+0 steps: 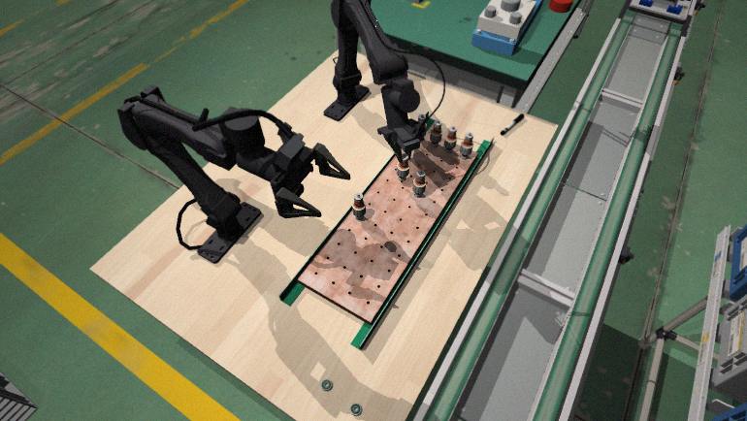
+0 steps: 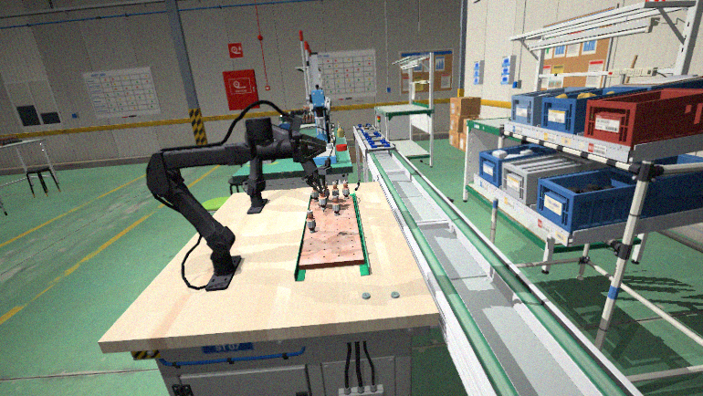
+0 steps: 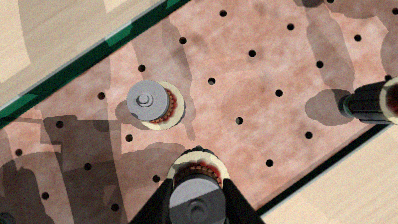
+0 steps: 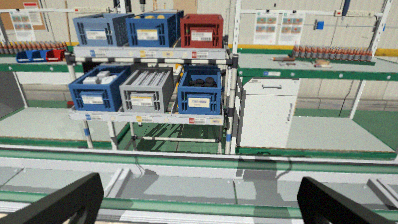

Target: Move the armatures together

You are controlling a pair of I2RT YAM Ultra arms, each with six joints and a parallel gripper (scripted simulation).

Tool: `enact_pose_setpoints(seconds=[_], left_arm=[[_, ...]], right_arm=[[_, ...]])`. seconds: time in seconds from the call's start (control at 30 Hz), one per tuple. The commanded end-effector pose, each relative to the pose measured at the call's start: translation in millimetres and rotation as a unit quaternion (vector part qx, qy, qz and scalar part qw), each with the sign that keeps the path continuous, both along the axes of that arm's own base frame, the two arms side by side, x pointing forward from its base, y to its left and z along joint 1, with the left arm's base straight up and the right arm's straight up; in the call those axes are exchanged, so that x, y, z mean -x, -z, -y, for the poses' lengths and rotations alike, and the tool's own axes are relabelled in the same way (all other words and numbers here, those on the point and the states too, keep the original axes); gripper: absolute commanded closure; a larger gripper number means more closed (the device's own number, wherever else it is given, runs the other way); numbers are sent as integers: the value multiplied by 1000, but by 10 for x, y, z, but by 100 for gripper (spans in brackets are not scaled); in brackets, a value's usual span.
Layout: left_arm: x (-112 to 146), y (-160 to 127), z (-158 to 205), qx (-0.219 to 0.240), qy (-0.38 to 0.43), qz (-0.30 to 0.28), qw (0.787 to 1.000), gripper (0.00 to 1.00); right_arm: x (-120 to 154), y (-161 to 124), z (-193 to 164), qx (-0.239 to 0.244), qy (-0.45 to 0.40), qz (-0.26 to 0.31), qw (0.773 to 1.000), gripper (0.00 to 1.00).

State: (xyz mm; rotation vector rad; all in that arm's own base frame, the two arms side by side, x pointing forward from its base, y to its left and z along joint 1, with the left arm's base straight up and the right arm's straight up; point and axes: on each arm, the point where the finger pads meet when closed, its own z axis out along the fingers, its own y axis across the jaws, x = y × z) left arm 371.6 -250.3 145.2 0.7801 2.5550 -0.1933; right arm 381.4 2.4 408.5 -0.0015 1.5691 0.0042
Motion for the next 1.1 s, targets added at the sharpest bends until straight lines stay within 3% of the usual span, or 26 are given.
enact_pose_setpoints(seconds=[0.0, 1.07], left_arm=[[-198, -570, 125, 45, 1, 69, 997, 99], [-186, -599, 111, 47, 2, 70, 996, 99]], right_arm=[[80, -247, 25, -5, 6, 25, 1000, 0], [80, -247, 25, -5, 6, 25, 1000, 0]])
